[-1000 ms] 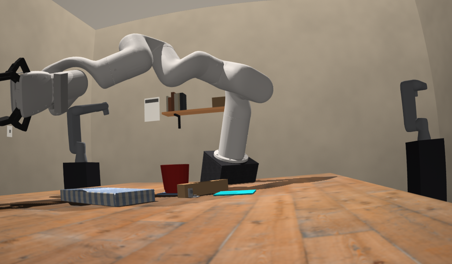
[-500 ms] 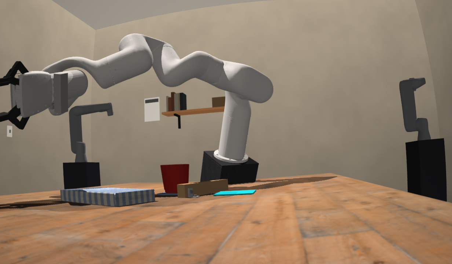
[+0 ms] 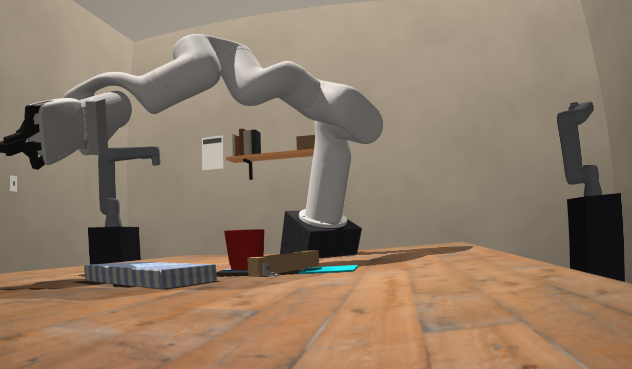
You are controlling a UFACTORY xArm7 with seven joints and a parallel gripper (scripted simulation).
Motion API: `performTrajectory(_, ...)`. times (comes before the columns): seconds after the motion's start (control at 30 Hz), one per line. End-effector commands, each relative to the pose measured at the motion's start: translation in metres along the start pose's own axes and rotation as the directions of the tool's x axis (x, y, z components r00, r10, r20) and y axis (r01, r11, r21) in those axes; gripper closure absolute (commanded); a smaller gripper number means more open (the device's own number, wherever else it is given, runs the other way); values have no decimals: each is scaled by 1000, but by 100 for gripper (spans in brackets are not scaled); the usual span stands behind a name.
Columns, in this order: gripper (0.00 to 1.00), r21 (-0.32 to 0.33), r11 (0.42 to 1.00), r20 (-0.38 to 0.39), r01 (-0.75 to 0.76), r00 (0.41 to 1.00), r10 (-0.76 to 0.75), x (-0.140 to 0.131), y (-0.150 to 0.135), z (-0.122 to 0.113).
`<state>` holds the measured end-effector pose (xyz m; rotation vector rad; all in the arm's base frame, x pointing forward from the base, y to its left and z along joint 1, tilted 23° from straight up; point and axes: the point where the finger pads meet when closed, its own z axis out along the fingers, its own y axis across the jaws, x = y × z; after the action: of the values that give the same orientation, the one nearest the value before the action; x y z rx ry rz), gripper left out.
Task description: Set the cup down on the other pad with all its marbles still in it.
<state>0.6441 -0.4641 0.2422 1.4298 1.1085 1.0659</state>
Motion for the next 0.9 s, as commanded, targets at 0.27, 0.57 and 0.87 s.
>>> performTrajectory(0.27,100,121,992,13,-34,999,32,27,-16,-36)
performTrajectory(0.57,100,299,950,10,-93,995,95,69,-45,-88)
performTrajectory(0.87,100,475,871,20,-127,991,134,110,-70,-135)
